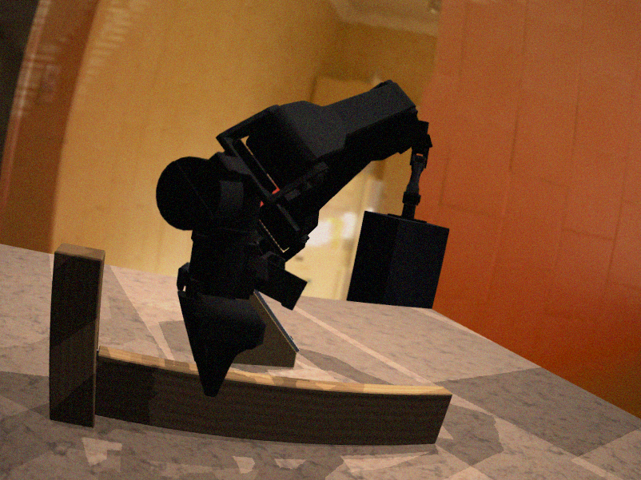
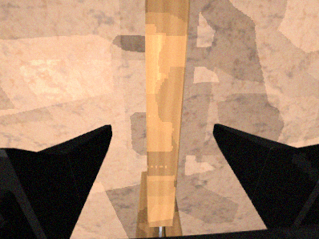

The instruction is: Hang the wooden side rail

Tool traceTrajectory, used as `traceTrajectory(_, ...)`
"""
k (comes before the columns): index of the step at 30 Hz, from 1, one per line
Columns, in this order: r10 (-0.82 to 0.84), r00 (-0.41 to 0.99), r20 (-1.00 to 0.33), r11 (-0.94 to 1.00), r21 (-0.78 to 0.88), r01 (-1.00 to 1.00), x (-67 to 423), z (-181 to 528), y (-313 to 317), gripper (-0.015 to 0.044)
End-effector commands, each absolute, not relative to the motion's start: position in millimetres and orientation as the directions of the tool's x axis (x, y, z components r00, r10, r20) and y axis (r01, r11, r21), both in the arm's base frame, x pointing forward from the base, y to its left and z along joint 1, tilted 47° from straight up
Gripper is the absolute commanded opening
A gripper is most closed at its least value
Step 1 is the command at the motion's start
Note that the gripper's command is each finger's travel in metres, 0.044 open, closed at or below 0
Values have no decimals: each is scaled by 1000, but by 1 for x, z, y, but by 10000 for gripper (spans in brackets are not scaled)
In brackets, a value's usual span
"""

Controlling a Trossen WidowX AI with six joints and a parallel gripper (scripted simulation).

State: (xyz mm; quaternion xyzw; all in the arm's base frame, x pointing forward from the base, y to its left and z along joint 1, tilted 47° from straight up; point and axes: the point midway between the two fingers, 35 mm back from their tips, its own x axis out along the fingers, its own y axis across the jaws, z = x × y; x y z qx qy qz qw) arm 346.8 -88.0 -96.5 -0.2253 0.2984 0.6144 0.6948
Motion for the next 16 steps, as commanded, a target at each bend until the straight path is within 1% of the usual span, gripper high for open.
traceTrajectory(1, 721, 67, -690, 146, 57, -988, 347, -93, -83, 440)
traceTrajectory(16, 719, 68, -692, 141, 49, -989, 348, -95, -86, 440)
